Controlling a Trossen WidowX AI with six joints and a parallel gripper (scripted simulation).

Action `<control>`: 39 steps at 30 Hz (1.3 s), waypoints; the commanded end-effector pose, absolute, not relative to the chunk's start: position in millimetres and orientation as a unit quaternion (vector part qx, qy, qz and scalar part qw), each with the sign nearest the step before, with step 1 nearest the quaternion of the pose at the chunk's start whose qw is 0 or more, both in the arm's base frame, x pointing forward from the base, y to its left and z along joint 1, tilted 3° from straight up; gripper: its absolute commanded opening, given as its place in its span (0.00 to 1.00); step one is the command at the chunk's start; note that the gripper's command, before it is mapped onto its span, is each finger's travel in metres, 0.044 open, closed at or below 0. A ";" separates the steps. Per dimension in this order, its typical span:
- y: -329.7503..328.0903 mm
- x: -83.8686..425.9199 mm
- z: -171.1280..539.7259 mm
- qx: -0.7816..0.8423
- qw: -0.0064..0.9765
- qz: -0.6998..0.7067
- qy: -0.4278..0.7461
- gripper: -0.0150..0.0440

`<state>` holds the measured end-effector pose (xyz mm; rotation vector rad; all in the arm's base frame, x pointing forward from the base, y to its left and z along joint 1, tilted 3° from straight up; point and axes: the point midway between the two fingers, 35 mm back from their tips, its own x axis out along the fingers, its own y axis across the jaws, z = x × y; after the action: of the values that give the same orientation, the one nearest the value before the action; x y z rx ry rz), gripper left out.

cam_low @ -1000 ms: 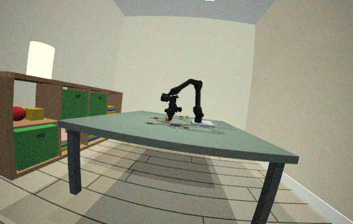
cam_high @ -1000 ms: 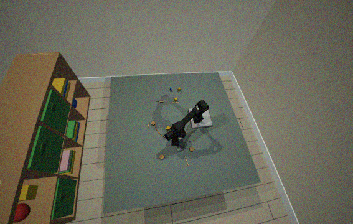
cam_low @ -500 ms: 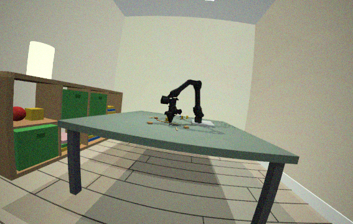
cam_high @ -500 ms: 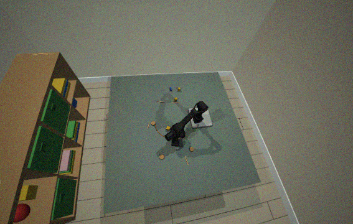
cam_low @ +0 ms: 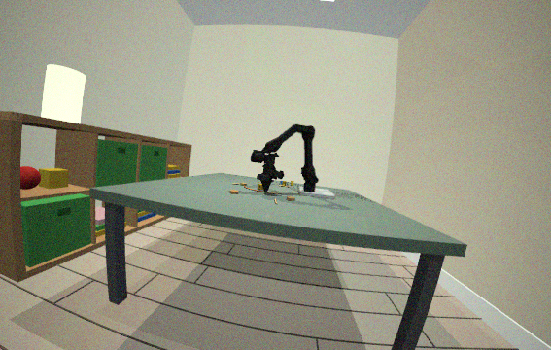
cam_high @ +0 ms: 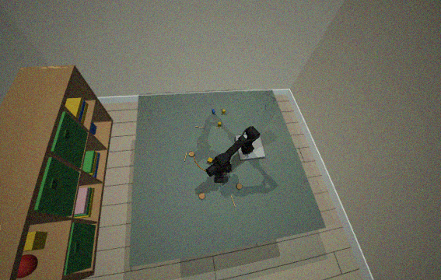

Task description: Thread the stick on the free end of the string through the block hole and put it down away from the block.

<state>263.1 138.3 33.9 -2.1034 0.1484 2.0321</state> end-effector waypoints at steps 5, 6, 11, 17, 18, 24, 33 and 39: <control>138.3 263.4 38.5 -0.714 0.106 0.690 0.050 0.25; 138.2 263.5 39.8 -0.714 0.106 0.690 0.050 0.25; 138.0 263.7 46.2 -0.714 0.106 0.690 0.050 0.25; 137.7 263.8 54.0 -0.714 0.106 0.690 0.050 0.25; 137.6 263.8 55.3 -0.714 0.106 0.690 0.050 0.25; 137.2 263.6 63.1 -0.714 0.106 0.690 0.050 0.25; 136.3 262.9 74.9 -0.714 0.106 0.690 0.050 0.25; 135.5 262.2 82.8 -0.714 0.106 0.690 0.050 0.25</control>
<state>262.4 135.8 77.8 -2.0992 0.1547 2.0353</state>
